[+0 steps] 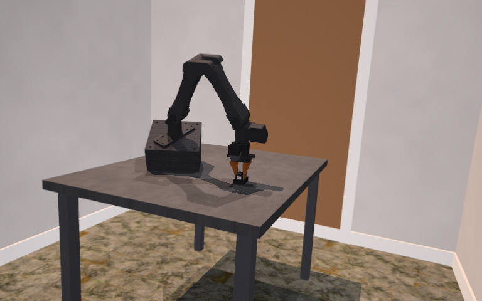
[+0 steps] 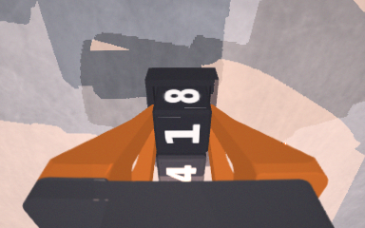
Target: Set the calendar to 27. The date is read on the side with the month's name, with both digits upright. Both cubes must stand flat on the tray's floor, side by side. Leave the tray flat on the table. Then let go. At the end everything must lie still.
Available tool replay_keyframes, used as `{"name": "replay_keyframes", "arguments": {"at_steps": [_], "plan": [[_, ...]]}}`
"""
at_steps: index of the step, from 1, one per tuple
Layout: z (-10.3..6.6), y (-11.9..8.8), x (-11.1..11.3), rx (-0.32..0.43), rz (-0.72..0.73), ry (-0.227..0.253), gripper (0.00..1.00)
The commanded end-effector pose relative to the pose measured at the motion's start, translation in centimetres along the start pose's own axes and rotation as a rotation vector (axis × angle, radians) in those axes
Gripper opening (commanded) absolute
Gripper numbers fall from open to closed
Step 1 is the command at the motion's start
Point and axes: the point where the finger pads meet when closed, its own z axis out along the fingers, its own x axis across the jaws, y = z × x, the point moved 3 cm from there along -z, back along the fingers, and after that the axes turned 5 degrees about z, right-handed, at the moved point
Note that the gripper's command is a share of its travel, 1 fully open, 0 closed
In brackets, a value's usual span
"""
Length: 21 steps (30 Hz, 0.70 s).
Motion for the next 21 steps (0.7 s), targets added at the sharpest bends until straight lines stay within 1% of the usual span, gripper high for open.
{"name": "replay_keyframes", "arguments": {"at_steps": [1,11,12,14,15,19,20,21], "plan": [[-0.20,0.00,0.18,-0.001,-0.002,0.008,0.26],[-0.20,0.00,0.18,-0.001,-0.002,0.008,0.26],[-0.20,0.00,0.18,-0.001,-0.002,0.008,0.29],[-0.20,0.00,0.18,-0.001,-0.002,0.008,0.29],[-0.20,0.00,0.18,-0.001,-0.002,0.008,0.33],[-0.20,0.00,0.18,-0.001,-0.002,0.008,0.33],[-0.20,0.00,0.18,-0.001,-0.002,0.008,0.37],[-0.20,0.00,0.18,-0.001,-0.002,0.008,0.37]]}}
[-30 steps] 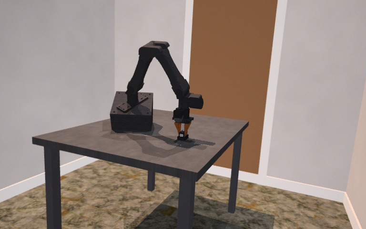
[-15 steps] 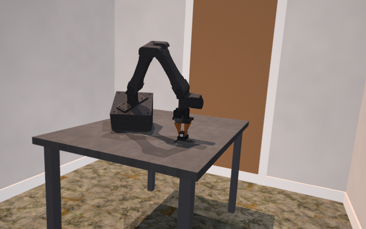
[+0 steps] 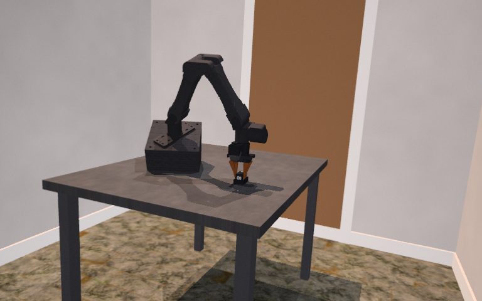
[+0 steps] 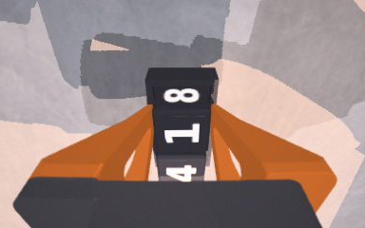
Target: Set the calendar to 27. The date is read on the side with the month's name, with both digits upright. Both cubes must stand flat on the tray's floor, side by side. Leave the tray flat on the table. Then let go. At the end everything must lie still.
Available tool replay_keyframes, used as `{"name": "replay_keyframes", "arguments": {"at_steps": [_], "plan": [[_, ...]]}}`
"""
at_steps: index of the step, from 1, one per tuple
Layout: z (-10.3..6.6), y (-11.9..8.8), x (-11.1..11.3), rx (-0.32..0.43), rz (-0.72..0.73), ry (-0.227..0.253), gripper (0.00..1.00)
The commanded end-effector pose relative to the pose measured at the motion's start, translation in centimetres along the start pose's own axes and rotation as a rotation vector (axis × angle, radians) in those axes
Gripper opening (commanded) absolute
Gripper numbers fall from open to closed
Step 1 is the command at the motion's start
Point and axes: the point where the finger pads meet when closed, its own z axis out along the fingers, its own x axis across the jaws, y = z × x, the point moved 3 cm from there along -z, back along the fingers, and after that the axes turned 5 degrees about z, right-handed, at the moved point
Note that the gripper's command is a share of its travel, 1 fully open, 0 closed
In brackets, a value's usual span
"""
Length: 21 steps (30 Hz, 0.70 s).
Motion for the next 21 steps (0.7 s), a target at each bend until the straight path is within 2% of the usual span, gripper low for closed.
{"name": "replay_keyframes", "arguments": {"at_steps": [1,5,17,21], "plan": [[-0.20,0.00,0.18,-0.001,-0.002,0.008,0.37],[-0.20,0.00,0.18,-0.001,-0.002,0.008,0.45],[-0.22,0.00,0.18,-0.001,-0.002,0.008,0.45],[-0.71,0.00,0.18,-0.001,-0.002,0.008,0.45]]}}
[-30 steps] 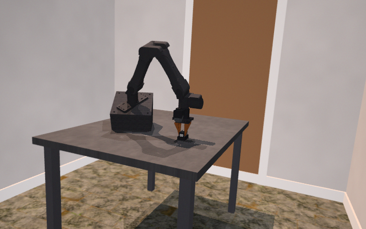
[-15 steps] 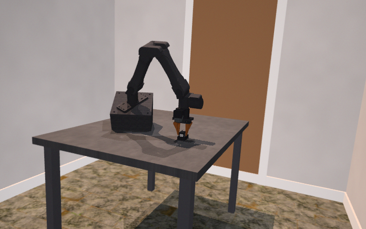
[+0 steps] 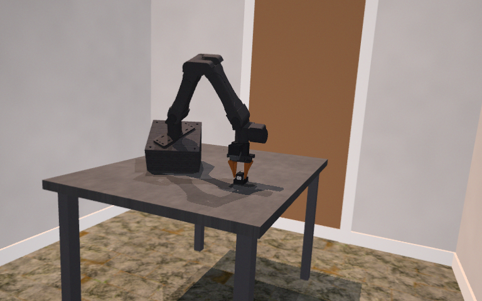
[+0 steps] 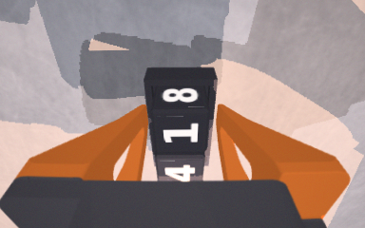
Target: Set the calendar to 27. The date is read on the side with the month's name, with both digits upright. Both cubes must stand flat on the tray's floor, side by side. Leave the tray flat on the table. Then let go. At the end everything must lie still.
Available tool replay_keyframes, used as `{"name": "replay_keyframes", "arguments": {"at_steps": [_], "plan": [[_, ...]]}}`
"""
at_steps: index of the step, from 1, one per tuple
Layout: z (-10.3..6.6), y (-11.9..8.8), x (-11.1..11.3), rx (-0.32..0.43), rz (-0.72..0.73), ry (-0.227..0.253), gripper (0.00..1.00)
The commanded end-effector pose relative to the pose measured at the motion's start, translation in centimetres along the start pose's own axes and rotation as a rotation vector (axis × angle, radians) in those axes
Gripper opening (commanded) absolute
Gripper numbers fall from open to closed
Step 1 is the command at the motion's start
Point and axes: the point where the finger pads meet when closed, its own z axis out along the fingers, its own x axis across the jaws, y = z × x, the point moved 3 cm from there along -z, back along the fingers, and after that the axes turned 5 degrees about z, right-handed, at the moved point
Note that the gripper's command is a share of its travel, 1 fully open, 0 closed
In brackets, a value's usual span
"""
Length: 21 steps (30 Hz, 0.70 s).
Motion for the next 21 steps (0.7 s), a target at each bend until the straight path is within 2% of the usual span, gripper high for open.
{"name": "replay_keyframes", "arguments": {"at_steps": [1,7,9,16,21], "plan": [[-1.0,0.0,0.2,-0.001,-0.001,0.011,0.45],[-3.6,0.0,0.2,-0.001,-0.001,0.011,0.45],[-3.6,0.0,0.2,-0.001,-0.001,0.011,0.45],[-7.3,0.0,0.2,0.000,0.000,0.011,0.45],[-8.9,0.0,0.2,0.000,0.000,0.011,0.45]]}}
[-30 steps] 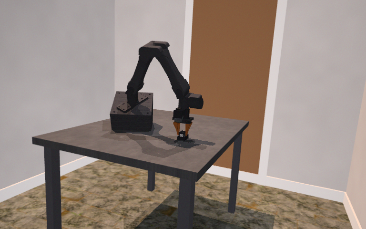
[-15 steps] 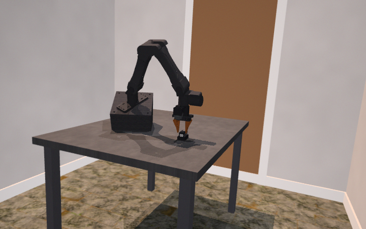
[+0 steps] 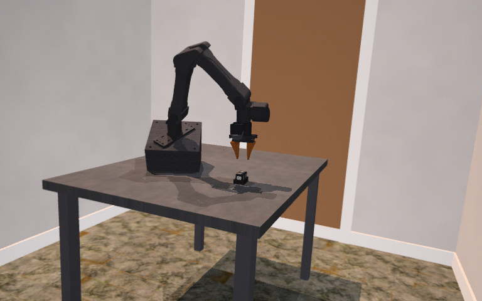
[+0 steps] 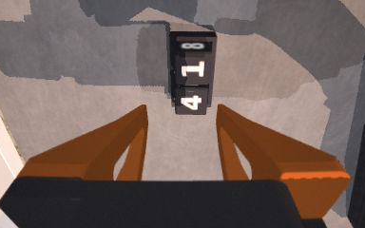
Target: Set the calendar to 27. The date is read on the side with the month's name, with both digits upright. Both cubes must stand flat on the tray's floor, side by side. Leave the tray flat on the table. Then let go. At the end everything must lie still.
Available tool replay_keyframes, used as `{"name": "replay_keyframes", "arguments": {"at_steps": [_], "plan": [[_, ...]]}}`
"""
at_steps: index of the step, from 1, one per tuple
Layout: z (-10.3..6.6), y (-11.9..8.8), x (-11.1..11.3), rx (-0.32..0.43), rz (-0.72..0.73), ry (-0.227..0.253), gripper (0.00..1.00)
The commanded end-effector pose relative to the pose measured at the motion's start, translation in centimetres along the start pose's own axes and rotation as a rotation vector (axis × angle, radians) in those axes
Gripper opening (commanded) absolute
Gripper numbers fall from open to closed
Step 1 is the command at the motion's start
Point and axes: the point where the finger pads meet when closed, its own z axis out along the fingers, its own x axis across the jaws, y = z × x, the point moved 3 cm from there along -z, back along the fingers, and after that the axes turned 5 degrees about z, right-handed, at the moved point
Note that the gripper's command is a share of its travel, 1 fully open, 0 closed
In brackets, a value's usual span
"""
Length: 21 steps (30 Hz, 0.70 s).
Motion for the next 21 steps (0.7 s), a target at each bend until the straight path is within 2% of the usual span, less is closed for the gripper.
{"name": "replay_keyframes", "arguments": {"at_steps": [1,7,8,21], "plan": [[-1.10,0.13,-0.44,-0.007,0.000,-0.021,0.45],[-1.27,0.13,-0.43,-0.007,0.000,-0.021,0.45],[-1.27,0.13,-0.43,-0.007,0.000,-0.021,1.00],[-1.27,0.13,-0.43,-0.007,0.000,-0.021,1.00]]}}
